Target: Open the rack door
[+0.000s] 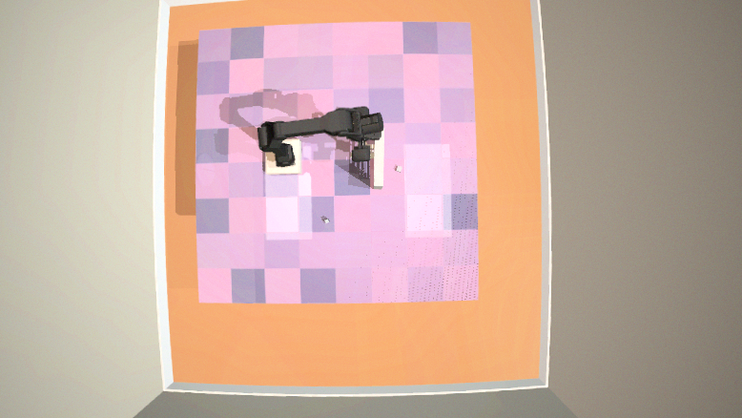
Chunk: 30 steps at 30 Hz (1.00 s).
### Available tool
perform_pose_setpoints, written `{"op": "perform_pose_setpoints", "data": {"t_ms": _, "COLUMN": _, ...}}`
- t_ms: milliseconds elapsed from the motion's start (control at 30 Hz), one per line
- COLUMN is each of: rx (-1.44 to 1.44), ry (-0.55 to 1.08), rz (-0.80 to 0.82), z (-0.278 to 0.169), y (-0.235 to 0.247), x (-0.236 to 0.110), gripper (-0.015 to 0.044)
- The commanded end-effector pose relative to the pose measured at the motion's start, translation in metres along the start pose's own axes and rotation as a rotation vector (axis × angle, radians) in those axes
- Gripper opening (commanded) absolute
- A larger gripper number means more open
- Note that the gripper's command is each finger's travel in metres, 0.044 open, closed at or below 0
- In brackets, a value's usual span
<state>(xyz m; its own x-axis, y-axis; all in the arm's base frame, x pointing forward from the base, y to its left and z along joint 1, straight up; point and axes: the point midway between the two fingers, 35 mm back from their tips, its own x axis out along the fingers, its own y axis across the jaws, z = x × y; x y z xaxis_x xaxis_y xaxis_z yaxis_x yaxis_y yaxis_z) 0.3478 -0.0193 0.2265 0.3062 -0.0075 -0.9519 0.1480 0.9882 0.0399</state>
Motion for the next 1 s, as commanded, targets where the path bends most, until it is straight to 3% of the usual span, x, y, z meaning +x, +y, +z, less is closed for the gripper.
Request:
{"op": "perform_pose_setpoints", "data": {"t_ms": 0, "rx": 0.016, "ry": 0.093, "rz": -0.016, "z": -0.006, "y": -0.003, "x": 0.001, "gripper": 0.0293}}
{"op": "perform_pose_setpoints", "data": {"t_ms": 233, "rx": 0.031, "ry": 0.233, "rz": -0.034, "z": -0.016, "y": -0.006, "x": 0.0, "gripper": 0.0293}}
{"op": "perform_pose_setpoints", "data": {"t_ms": 967, "rx": 0.034, "ry": 0.256, "rz": -0.037, "z": -0.021, "y": -0.006, "x": 0.026, "gripper": 0.0293}}
